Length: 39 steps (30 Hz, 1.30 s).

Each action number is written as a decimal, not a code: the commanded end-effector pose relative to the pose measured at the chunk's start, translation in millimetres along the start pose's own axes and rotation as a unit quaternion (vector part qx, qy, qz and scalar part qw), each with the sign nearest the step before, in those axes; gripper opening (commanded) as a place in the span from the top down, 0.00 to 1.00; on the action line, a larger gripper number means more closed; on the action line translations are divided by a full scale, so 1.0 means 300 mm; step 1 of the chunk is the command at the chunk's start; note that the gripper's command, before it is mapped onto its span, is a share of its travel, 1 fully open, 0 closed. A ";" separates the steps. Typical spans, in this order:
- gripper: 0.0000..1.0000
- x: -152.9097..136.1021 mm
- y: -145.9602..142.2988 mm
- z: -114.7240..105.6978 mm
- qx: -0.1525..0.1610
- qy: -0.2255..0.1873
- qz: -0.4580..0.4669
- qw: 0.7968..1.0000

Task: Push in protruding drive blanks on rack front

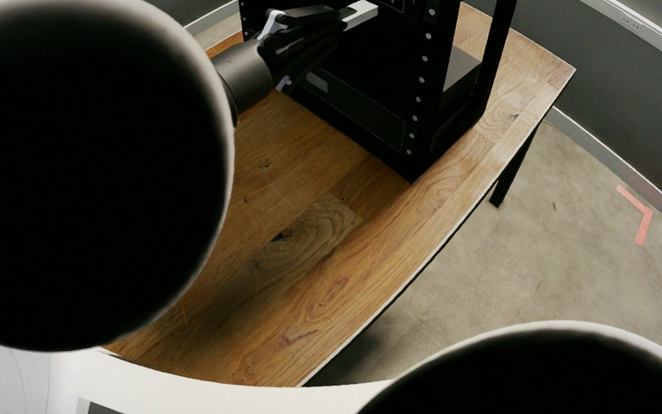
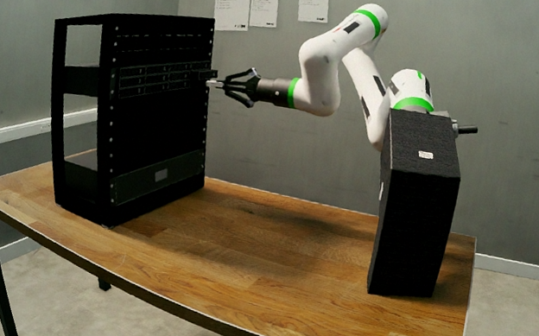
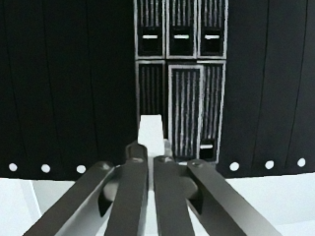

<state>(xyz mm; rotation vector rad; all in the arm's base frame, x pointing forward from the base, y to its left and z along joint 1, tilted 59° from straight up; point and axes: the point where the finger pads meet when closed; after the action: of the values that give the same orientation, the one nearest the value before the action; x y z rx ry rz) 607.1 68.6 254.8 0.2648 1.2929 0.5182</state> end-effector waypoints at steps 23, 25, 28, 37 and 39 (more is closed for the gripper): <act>0.90 0.000 0.003 0.047 -0.001 0.000 0.000 1.000; 0.90 0.000 0.003 0.047 -0.001 0.000 0.000 1.000; 0.90 0.000 0.003 0.047 -0.001 0.000 0.000 1.000; 0.90 0.000 0.003 0.076 -0.001 0.000 0.000 1.000; 0.90 0.000 0.003 0.080 -0.001 0.000 0.000 1.000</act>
<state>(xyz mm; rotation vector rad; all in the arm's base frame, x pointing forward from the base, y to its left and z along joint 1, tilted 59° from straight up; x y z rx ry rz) 627.4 70.6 260.5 0.2648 1.2929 0.5182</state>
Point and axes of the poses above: the point where the finger pads meet when closed, its own z axis out along the fingers, its own y axis across the jaws, x = y × z, and after that the axes turned 3 degrees about -z, right-handed
